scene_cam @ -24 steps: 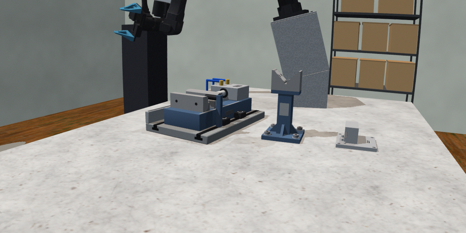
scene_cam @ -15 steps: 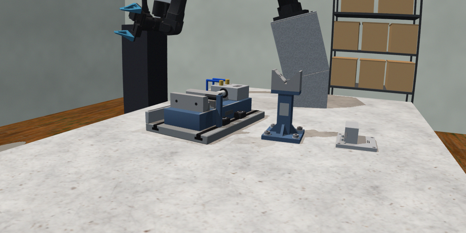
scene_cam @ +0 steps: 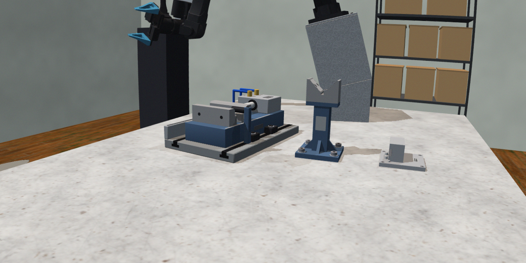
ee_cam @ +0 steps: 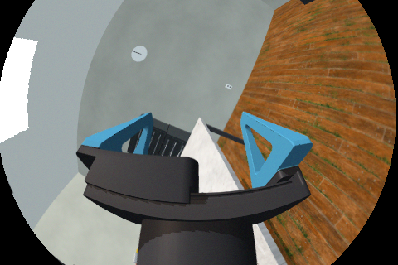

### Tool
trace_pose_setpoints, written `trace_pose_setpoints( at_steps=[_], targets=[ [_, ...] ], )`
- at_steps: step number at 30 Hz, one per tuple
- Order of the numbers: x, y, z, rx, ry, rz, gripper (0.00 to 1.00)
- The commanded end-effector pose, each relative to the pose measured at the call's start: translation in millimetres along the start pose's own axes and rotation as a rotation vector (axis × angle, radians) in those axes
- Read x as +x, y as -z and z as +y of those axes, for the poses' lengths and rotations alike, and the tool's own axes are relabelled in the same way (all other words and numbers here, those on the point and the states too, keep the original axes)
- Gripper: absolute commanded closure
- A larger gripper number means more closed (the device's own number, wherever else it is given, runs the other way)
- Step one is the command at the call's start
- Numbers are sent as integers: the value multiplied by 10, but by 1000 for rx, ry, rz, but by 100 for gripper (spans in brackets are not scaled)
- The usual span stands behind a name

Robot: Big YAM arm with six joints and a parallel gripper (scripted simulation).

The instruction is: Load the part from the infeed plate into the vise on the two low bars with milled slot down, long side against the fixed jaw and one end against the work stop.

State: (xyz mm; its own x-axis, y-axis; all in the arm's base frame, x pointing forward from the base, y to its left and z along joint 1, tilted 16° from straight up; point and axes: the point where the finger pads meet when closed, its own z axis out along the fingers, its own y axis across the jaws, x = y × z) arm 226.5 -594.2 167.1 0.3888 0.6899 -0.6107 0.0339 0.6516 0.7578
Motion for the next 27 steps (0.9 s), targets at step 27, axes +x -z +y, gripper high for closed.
trace_pose_setpoints(
  at_steps=[27],
  targets=[
    [991, -2387, 2598, -126, 275, 66, 0]
  ],
)
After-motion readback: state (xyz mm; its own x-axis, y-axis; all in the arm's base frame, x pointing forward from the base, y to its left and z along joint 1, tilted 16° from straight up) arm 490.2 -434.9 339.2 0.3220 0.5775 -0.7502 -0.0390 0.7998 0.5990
